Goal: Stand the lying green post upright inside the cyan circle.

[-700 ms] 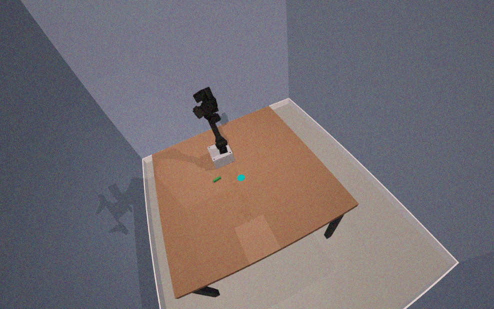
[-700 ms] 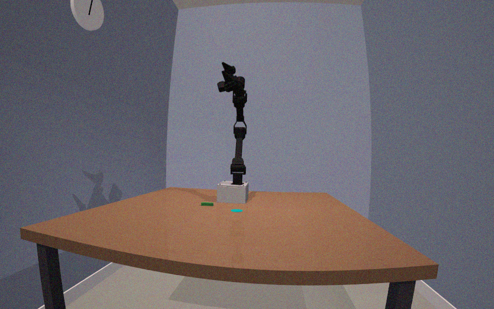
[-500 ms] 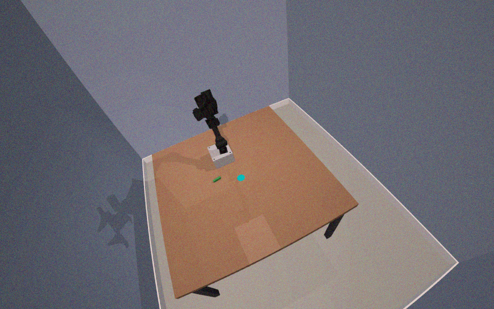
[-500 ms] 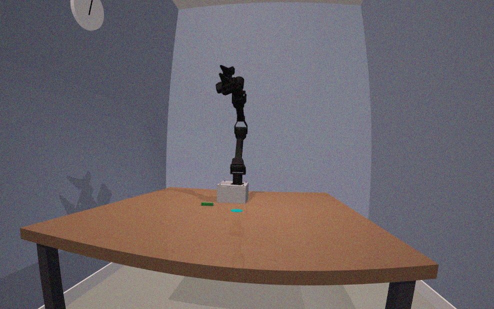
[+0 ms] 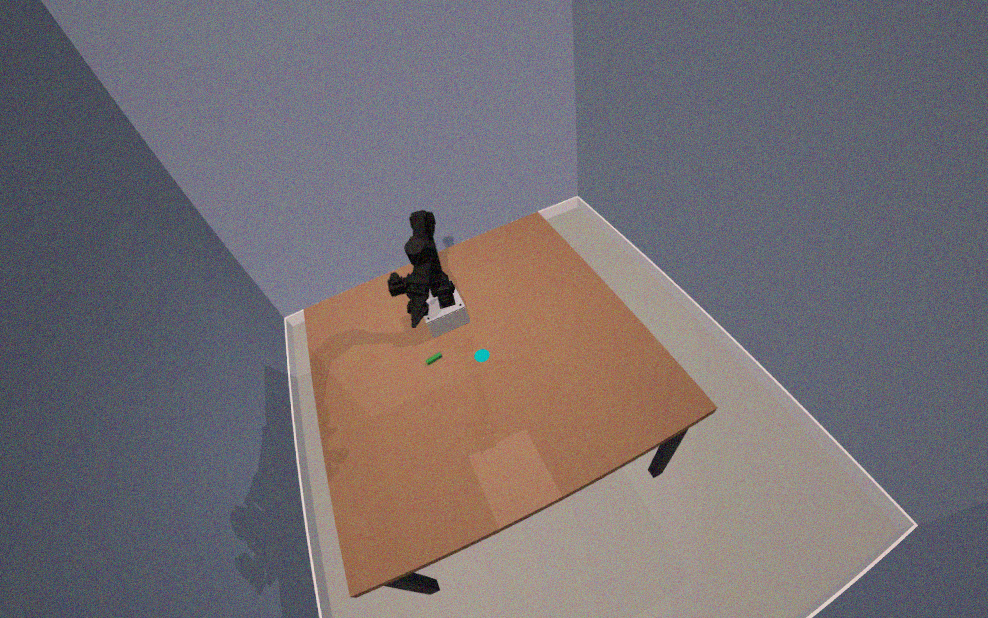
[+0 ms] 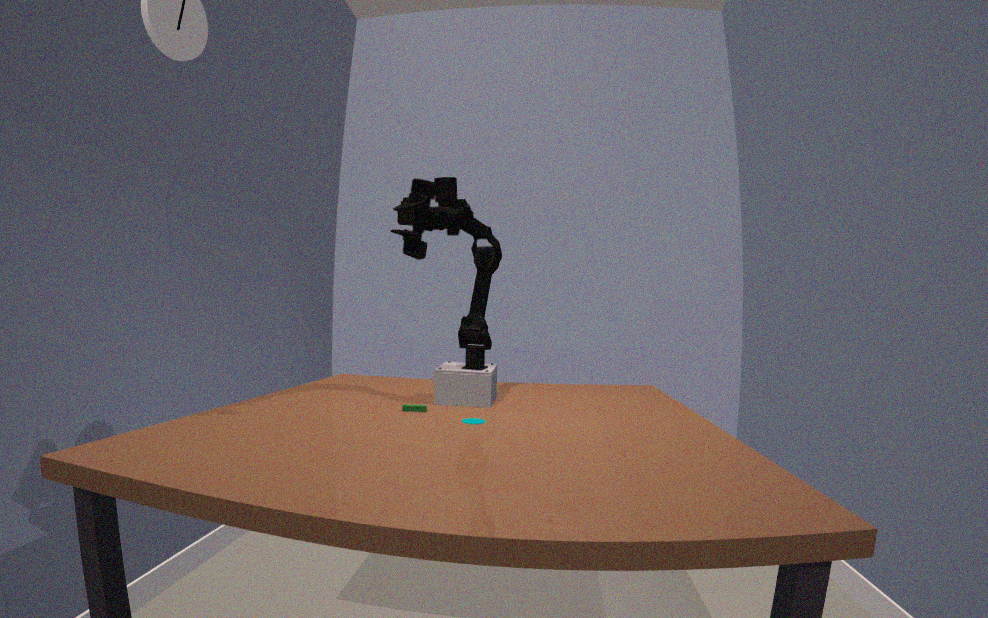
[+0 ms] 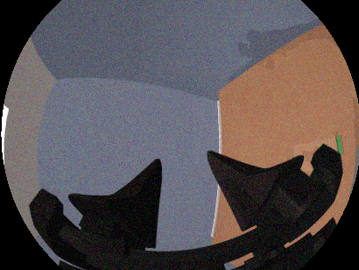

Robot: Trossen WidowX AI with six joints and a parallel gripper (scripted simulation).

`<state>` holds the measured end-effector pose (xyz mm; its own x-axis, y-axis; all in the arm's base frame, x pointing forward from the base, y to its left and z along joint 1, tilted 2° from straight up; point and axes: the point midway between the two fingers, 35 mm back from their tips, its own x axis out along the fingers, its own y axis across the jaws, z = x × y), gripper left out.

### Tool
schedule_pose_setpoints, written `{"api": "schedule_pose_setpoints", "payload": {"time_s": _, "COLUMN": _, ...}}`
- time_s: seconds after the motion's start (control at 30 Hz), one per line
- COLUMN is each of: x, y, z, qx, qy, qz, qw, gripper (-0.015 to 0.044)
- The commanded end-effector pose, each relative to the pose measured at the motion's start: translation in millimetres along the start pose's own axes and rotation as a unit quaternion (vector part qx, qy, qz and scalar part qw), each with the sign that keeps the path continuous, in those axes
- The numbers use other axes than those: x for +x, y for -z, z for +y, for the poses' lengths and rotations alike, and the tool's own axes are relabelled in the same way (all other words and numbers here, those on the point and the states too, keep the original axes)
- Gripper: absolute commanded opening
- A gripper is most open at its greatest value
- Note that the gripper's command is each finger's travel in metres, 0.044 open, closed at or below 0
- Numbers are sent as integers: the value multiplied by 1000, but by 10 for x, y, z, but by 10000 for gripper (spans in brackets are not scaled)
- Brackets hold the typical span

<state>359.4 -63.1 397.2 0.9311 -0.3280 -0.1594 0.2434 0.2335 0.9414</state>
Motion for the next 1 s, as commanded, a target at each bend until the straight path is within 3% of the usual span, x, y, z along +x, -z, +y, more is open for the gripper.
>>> {"api": "schedule_pose_setpoints", "payload": {"time_s": 0.0, "x": 176, "y": -9, "z": -526, "qx": -55, "qy": 83, "qz": 13, "qw": 995, "gripper": 233}}
{"api": "schedule_pose_setpoints", "payload": {"time_s": 0.3, "x": 256, "y": -112, "z": -1856, "qx": -148, "qy": 285, "qz": 78, "qw": 944, "gripper": 233}}
{"api": "schedule_pose_setpoints", "payload": {"time_s": 0.6, "x": -153, "y": -160, "z": -3014, "qx": -169, "qy": 454, "qz": 189, "qw": 854, "gripper": 233}}
{"api": "schedule_pose_setpoints", "payload": {"time_s": 0.83, "x": -692, "y": -90, "z": -3650, "qx": -138, "qy": 545, "qz": 293, "qw": 774, "gripper": 233}}
{"api": "schedule_pose_setpoints", "payload": {"time_s": 0.97, "x": -751, "y": -77, "z": -3698, "qx": -133, "qy": 552, "qz": 304, "qw": 766, "gripper": 233}}
